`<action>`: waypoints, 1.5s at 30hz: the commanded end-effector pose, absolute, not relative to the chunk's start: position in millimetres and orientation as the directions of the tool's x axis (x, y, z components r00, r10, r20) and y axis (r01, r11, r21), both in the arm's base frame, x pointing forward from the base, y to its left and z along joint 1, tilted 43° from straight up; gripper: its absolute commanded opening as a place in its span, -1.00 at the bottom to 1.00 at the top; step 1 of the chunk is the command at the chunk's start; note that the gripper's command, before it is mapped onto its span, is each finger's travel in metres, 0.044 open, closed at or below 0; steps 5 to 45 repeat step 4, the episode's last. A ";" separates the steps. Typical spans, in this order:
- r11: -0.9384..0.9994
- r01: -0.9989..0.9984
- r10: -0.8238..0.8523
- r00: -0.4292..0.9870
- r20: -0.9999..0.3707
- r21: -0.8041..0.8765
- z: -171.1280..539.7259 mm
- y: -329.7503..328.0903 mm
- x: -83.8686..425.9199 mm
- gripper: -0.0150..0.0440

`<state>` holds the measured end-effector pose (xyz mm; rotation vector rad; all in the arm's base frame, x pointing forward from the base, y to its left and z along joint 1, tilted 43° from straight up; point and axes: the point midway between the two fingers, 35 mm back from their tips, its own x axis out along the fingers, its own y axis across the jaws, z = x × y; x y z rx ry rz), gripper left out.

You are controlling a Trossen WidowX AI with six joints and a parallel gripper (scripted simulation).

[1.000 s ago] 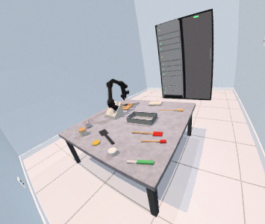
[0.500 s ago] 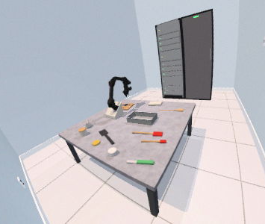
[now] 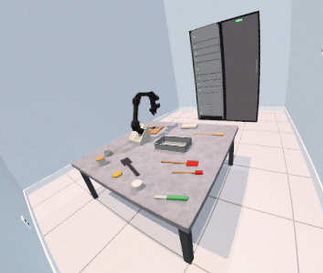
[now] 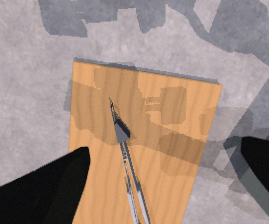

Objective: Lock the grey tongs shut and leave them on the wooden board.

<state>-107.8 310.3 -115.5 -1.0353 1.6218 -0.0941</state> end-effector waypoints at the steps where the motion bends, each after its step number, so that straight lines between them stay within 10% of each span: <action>1: 0.604 -0.567 -0.656 0.045 -0.753 -0.560 -115.1 310.4 -107.2 1.00; 45: 0.604 -0.567 -0.656 0.045 -0.753 -0.560 -115.1 310.4 -107.2 1.00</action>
